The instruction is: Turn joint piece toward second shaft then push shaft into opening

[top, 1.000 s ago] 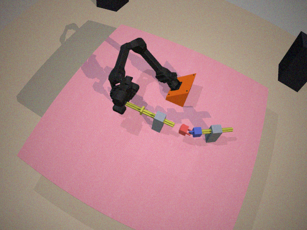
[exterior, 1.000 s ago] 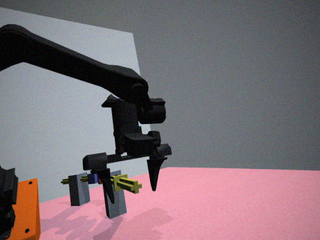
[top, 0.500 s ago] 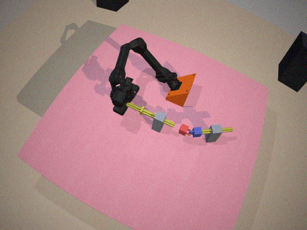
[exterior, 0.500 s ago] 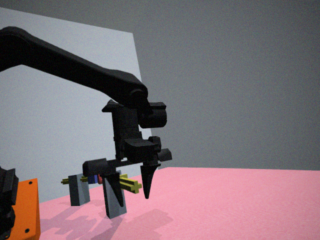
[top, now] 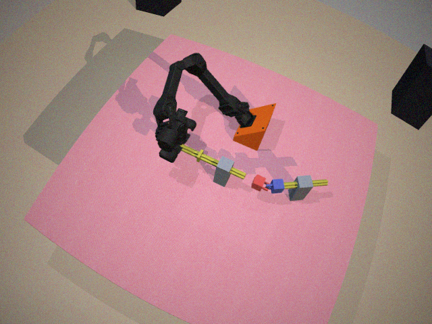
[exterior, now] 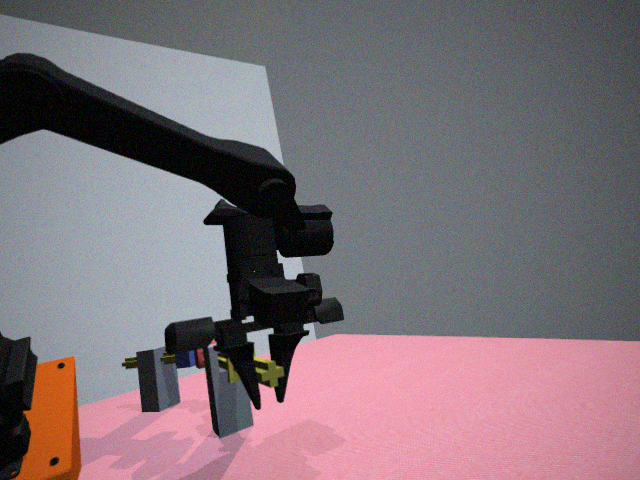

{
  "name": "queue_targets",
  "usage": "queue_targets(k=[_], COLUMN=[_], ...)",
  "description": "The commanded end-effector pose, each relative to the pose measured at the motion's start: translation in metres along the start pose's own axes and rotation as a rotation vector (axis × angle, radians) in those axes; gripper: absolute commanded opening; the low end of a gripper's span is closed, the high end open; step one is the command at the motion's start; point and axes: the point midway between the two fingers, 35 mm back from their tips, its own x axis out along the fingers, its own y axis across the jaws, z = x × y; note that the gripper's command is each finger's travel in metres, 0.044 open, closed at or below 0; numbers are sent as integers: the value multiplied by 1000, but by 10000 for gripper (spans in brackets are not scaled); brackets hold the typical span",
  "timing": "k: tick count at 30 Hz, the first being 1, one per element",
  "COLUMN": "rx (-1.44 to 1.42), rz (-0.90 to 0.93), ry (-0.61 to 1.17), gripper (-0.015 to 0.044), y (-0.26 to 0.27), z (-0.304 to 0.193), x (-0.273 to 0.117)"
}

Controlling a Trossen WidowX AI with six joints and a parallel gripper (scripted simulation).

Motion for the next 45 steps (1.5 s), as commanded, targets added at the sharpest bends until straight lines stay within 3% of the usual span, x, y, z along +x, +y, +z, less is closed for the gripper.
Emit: queue_targets(k=[1,3,14,22,45], rx=[-3,-3,-2,1,-4], rz=[1,1,37,22,42], ry=[-4,-4,-4,0,-3], gripper=[102,67,67,0,0], y=[0,0,0,0,0], z=[1,1,1,0,-29], x=[0,0,0,0,1])
